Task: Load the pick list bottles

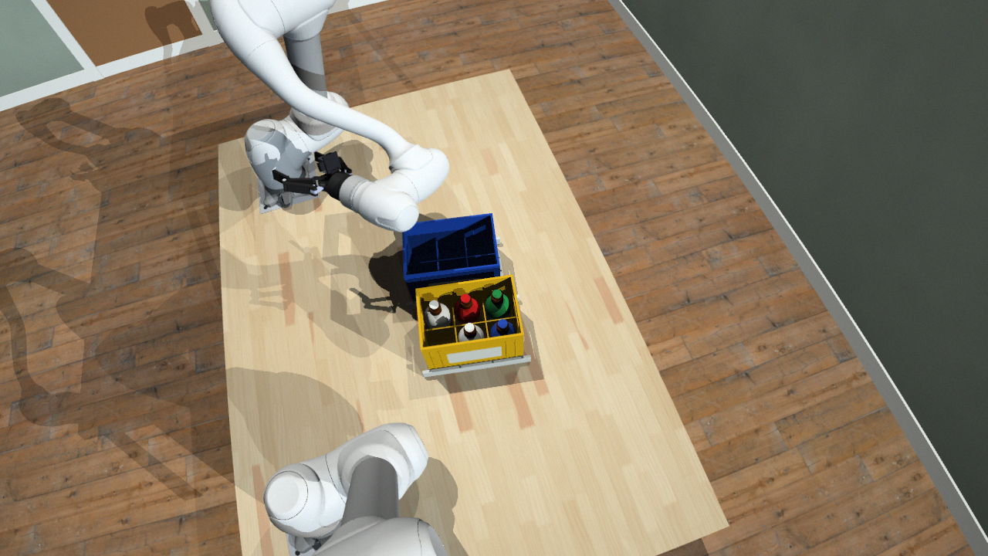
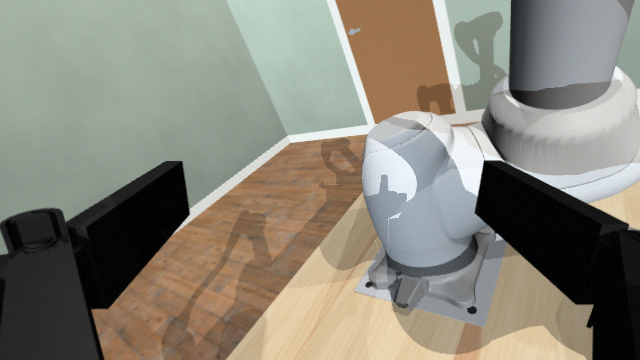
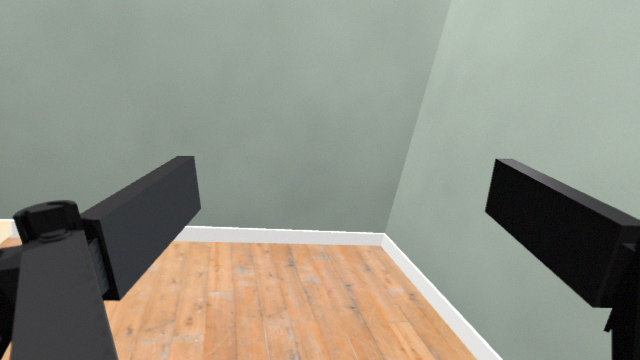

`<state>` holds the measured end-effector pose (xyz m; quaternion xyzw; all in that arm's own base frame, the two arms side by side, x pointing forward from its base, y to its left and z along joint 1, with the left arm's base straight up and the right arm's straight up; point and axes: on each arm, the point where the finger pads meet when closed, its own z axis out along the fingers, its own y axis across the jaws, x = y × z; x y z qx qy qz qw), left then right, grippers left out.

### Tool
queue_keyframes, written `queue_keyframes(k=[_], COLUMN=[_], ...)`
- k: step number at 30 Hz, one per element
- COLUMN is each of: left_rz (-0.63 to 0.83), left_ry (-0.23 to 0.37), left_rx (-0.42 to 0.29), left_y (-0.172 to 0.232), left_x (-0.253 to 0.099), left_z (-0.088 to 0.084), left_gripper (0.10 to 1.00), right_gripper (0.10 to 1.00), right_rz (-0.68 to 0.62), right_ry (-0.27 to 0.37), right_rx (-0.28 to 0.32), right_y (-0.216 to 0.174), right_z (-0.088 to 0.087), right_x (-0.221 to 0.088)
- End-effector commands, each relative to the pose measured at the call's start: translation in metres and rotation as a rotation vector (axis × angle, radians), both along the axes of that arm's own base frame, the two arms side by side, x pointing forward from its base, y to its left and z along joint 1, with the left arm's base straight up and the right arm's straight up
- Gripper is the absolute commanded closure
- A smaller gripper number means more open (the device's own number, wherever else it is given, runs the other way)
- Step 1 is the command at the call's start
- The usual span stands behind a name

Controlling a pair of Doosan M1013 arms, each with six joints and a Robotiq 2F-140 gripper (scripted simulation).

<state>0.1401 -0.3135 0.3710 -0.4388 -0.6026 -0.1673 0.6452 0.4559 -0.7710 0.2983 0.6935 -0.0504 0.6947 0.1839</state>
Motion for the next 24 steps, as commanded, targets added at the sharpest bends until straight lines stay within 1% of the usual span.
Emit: queue_keyframes(k=[1, 8, 9, 13, 21, 23, 24], left_rz=[0.000, 0.000, -0.018, 0.013, 0.028, 0.028, 0.026], left_ry=[-0.001, -0.001, -0.002, 0.023, 0.055, 0.055, 0.057], left_rx=[-0.001, -0.001, -0.028, -0.155, -0.406, -0.406, -0.439], left_y=[0.000, 0.000, 0.001, 0.000, -0.001, -0.001, -0.001], left_x=[0.000, 0.000, 0.005, 0.019, 0.048, 0.048, 0.052], left_z=[0.000, 0.000, 0.000, -0.013, -0.031, -0.031, -0.033], left_gripper=[0.098, 0.098, 0.656, 0.656, 0.656, 0.656, 0.656], right_gripper=[0.098, 0.098, 0.098, 0.098, 0.098, 0.098, 0.098], right_rz=[-0.001, -0.001, -0.001, -0.001, -0.001, -0.001, -0.001], right_ry=[-0.001, -0.001, -0.001, -0.001, -0.001, -0.001, -0.001], right_rx=[-0.002, -0.002, -0.002, -0.002, -0.002, -0.002, -0.002], right_y=[-0.001, -0.001, -0.001, -0.001, -0.001, -0.001, -0.001], right_z=[0.001, 0.001, 0.001, 0.001, 0.001, 0.001, 0.001], right_x=[-0.001, -0.001, -0.001, -0.001, -0.001, -0.001, -0.001])
